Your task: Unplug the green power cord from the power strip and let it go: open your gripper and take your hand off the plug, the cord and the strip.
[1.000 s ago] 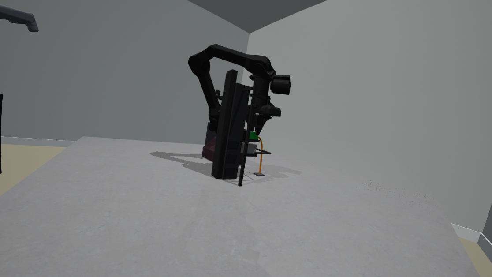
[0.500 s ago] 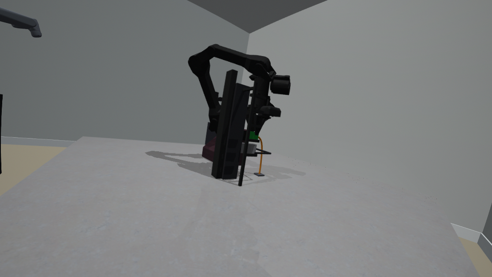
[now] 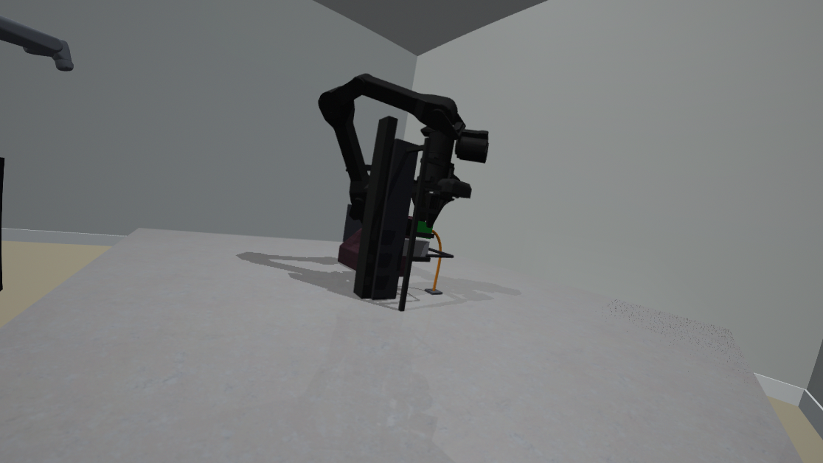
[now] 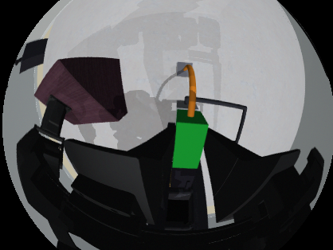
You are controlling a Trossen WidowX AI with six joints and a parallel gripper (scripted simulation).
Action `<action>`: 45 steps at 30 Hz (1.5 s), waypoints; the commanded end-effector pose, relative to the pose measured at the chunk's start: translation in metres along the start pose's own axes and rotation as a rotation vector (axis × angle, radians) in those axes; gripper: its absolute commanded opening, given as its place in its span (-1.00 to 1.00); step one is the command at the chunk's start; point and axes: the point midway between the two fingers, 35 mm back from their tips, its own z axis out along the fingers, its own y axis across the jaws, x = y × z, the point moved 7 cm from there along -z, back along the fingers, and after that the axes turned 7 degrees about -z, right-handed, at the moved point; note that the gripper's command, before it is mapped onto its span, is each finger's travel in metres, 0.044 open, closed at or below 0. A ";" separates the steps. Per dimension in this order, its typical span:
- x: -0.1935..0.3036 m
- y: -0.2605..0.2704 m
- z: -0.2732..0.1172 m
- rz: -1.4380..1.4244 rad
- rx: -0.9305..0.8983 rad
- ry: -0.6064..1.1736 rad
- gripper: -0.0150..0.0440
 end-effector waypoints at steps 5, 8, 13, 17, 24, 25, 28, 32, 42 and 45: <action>-0.024 -0.005 -0.007 -0.001 0.013 -0.046 -0.49; -0.029 -0.006 -0.008 -0.001 0.013 -0.046 -0.49; -0.037 -0.006 -0.010 -0.002 0.013 -0.046 -0.49; -0.043 -0.007 -0.011 -0.003 0.013 -0.046 -0.49; -0.039 -0.005 -0.008 0.001 0.005 -0.042 -0.14; -0.039 -0.005 -0.008 0.001 0.005 -0.042 -0.05; -0.039 -0.005 -0.008 0.001 0.005 -0.042 0.05; -0.039 -0.005 -0.008 0.001 0.005 -0.042 0.05; -0.040 -0.005 -0.015 -0.005 0.012 -0.040 0.05; -0.038 -0.005 -0.015 -0.005 0.012 -0.040 0.05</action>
